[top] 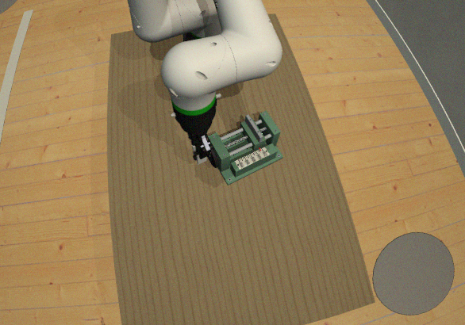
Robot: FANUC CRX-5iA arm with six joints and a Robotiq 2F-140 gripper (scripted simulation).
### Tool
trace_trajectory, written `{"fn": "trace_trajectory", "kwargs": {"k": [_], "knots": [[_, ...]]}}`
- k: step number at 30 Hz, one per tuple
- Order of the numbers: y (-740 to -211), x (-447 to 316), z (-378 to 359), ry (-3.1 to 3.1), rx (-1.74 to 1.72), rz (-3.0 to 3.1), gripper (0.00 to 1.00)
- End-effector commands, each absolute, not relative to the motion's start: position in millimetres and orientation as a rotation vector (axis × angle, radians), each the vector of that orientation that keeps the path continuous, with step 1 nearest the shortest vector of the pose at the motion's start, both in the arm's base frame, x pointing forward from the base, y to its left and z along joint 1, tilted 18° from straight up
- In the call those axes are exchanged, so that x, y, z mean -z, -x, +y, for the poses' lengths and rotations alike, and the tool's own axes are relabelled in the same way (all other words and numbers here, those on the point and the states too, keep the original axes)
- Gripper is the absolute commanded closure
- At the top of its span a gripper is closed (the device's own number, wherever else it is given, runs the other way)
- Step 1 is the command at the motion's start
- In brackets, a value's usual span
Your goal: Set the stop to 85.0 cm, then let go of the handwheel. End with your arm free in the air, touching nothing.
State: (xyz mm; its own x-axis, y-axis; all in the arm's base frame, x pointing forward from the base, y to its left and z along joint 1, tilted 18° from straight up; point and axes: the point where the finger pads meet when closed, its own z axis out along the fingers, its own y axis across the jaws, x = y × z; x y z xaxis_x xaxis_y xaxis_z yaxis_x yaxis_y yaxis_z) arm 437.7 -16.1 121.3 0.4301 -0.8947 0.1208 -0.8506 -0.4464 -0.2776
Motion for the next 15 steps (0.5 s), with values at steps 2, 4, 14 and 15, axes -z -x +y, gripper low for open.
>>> {"fn": "trace_trajectory", "kwargs": {"k": [2,4,14,15], "knots": [[-442.4,-121.3,-13.9,2.505,0.374,1.545,0.96],[-446.0,-120.9,-12.2,2.505,0.374,1.545,0.96],[-461.7,-111.6,-5.9,2.505,0.374,1.545,0.96],[-463.1,-110.1,-5.4,2.505,0.374,1.545,0.96]]}}
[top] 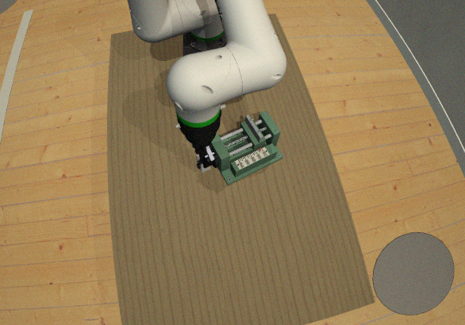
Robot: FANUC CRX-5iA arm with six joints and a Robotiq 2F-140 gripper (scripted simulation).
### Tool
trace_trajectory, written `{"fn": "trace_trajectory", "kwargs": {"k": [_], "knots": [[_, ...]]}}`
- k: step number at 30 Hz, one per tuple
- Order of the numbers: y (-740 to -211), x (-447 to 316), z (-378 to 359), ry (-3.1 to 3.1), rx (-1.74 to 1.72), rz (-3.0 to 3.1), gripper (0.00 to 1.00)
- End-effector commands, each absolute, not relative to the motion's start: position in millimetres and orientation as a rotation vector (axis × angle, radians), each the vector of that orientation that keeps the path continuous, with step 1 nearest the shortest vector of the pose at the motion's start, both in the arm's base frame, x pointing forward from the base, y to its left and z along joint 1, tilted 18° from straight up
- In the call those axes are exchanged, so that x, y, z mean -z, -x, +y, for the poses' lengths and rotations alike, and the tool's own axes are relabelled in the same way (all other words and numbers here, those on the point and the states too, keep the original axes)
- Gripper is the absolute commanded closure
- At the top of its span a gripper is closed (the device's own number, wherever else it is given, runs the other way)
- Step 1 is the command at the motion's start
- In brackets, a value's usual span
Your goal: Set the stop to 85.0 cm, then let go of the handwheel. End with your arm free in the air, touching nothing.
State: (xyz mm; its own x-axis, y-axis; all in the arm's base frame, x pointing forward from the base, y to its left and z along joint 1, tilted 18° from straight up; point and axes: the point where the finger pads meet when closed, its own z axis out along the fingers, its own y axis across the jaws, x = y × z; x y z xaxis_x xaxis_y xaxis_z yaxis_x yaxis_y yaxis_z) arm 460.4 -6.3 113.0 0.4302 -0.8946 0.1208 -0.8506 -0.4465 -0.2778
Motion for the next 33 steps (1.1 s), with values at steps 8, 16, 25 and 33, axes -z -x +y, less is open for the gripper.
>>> {"fn": "trace_trajectory", "kwargs": {"k": [8,16,25,33], "knots": [[-469.5,-97.2,-4.1,2.505,0.374,1.545,0.96],[-468.3,-75.5,-7.6,2.505,0.374,1.545,0.96],[-458.6,-63.1,-13.9,2.505,0.374,1.545,0.96],[-443.9,-58.3,-21.6,2.505,0.374,1.545,0.96]]}}
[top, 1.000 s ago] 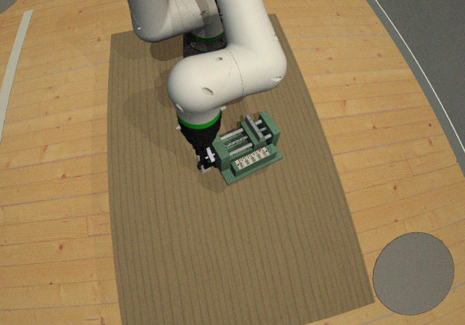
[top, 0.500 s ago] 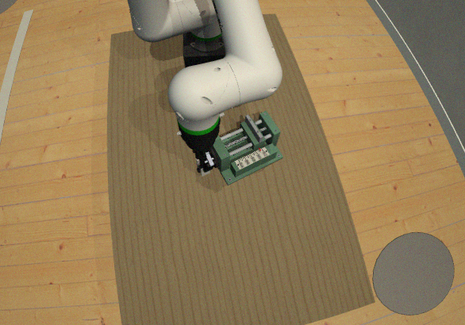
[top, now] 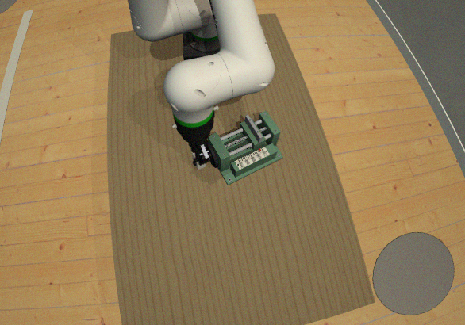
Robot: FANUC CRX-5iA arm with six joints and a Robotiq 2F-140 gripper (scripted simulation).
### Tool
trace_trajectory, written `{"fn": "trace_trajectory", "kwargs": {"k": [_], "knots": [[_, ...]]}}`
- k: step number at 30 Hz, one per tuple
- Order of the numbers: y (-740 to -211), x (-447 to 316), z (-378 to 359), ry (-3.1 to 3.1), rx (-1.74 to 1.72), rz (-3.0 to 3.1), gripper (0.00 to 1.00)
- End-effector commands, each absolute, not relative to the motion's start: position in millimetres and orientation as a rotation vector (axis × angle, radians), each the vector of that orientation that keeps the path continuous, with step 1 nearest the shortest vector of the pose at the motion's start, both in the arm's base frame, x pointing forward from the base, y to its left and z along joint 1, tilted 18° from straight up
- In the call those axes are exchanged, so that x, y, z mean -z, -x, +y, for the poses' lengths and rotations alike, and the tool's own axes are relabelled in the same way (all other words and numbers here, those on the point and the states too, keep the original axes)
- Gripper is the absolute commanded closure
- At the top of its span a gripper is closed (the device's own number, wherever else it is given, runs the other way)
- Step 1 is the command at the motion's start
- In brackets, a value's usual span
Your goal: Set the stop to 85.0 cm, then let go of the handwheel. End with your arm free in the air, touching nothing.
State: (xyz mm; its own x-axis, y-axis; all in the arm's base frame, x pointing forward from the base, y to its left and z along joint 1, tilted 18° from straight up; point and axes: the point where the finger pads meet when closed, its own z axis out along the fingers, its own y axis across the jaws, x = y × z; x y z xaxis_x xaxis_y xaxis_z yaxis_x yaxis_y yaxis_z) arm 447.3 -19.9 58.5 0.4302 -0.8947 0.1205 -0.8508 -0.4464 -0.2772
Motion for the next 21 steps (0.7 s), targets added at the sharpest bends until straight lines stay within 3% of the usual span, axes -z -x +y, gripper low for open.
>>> {"fn": "trace_trajectory", "kwargs": {"k": [1,21], "knots": [[-442.4,-58.4,-22.4,2.505,0.374,1.545,0.96],[-423.5,-67.2,-30.3,2.505,0.374,1.545,0.96]]}}
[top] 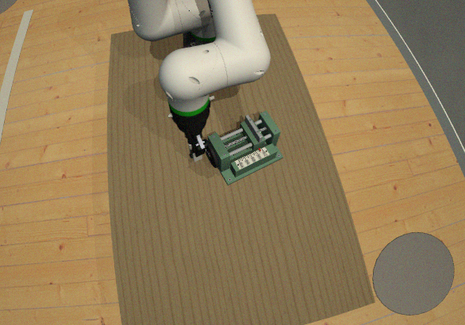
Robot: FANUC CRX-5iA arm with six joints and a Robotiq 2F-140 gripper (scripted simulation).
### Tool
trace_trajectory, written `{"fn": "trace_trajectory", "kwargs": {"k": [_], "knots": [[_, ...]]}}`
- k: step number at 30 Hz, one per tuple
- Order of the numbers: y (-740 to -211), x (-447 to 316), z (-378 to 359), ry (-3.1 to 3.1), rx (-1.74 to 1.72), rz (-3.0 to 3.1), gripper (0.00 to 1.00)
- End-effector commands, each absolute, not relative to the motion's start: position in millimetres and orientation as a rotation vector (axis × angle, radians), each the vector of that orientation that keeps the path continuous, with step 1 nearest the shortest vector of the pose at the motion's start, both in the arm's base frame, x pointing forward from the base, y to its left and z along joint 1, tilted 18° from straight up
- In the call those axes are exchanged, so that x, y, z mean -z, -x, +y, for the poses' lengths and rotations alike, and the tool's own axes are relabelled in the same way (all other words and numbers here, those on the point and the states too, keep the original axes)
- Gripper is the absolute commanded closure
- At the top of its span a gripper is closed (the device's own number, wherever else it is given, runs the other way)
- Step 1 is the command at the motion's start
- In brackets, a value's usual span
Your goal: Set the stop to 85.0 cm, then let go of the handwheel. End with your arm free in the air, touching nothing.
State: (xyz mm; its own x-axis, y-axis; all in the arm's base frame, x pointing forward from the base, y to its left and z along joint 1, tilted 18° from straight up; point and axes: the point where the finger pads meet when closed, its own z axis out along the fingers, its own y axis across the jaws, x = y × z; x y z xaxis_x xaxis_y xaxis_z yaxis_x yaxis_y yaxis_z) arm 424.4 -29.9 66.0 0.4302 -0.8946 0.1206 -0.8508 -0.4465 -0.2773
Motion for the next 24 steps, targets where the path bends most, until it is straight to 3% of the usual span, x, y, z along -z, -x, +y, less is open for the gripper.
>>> {"fn": "trace_trajectory", "kwargs": {"k": [1,24], "knots": [[-422.6,-68.1,-30.6,2.505,0.374,1.545,0.96],[-413.6,-95.5,-31.2,2.505,0.374,1.545,0.96]]}}
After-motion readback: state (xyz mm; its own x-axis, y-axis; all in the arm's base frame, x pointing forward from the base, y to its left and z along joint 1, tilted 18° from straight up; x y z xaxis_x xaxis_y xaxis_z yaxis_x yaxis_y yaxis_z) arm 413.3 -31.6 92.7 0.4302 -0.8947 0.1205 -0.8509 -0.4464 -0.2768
